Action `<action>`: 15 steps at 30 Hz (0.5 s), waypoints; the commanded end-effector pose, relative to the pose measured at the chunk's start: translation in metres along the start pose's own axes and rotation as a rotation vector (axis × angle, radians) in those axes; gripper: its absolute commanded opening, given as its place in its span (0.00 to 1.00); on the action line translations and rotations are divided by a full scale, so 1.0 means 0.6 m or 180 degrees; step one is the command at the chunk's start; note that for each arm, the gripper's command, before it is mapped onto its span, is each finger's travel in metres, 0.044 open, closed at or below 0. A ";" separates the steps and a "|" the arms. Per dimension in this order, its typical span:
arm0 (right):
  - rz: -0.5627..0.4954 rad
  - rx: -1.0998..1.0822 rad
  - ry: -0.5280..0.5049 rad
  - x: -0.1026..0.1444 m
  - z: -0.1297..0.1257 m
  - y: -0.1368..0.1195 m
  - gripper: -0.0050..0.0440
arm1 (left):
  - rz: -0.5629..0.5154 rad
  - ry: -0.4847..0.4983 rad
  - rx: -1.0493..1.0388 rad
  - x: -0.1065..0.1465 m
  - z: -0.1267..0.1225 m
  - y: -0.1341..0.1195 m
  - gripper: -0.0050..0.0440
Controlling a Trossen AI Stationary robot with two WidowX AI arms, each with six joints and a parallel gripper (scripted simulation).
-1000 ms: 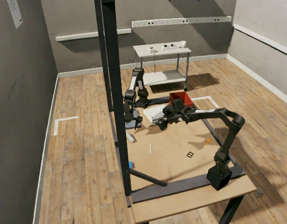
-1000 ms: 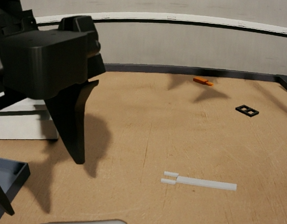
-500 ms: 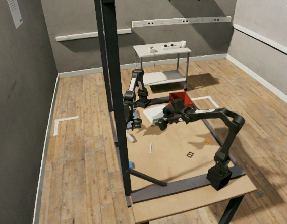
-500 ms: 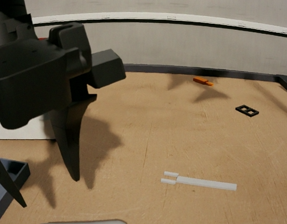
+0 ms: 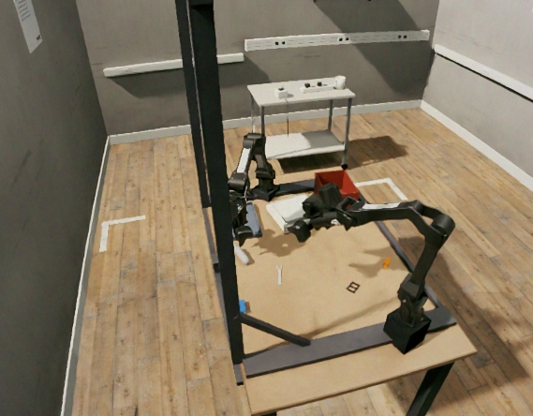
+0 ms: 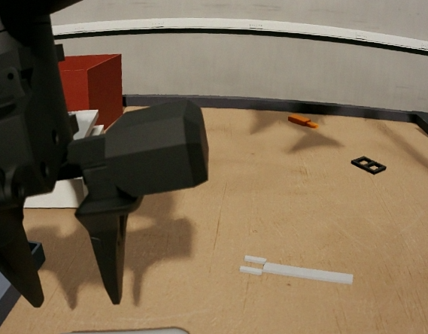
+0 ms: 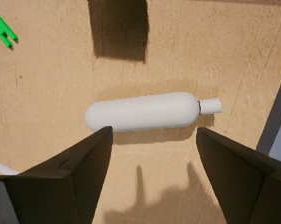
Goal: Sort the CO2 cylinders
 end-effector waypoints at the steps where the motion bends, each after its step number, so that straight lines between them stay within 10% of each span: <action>1: -0.0093 0.0007 0.0008 0.010 0.002 0.013 1.00 | 0.0005 -0.0030 -0.0497 0.010 0.011 0.008 0.62; 15: -0.0093 0.0007 0.0008 0.010 0.002 0.013 1.00 | 0.0014 -0.0357 -0.2708 -0.007 0.020 0.020 0.62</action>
Point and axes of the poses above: on each arm, the point midway between the two fingers, 35 mm back from their tips, its own x axis back along the fingers, its own z axis across the jaws, y = z × x, the point moved 9 cm from there along x, back along the fingers, and after that the axes turned 3 degrees about -x, right-handed, at the moved point
